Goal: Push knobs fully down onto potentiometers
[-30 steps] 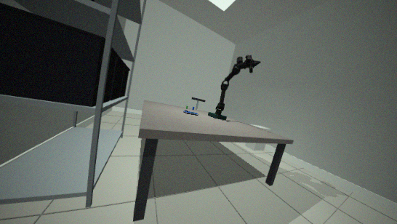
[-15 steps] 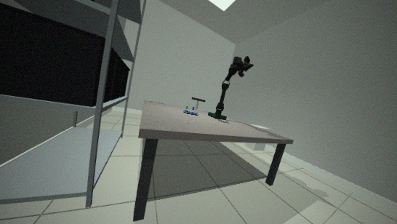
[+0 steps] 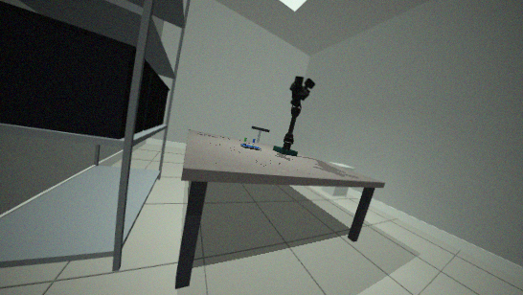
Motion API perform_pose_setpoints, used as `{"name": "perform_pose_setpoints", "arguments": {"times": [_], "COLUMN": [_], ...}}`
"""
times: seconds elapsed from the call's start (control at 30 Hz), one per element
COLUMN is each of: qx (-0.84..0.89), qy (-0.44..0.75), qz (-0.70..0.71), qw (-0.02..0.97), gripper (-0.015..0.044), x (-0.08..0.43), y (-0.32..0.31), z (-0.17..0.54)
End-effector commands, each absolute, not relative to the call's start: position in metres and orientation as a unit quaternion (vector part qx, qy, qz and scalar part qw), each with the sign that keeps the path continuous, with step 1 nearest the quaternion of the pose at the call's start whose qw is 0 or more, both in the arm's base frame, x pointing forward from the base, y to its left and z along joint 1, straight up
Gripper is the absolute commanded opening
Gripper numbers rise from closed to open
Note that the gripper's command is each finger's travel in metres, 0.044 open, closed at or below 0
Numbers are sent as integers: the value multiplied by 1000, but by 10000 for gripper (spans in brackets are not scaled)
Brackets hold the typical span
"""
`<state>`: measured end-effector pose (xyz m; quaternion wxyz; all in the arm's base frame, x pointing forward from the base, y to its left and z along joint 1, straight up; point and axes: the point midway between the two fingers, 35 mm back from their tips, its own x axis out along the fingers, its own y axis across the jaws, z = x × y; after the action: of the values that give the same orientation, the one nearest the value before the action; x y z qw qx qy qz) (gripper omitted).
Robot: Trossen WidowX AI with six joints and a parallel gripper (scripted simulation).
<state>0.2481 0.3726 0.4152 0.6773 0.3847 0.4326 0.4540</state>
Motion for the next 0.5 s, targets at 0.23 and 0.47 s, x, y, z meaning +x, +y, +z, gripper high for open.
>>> {"name": "perform_pose_setpoints", "arguments": {"times": [0.23, 0.47], "qx": [351, 320], "qy": [463, 492], "qz": [296, 187], "qw": [758, 788], "gripper": [0, 0], "x": [330, 368], "y": [317, 261], "z": [333, 280]}}
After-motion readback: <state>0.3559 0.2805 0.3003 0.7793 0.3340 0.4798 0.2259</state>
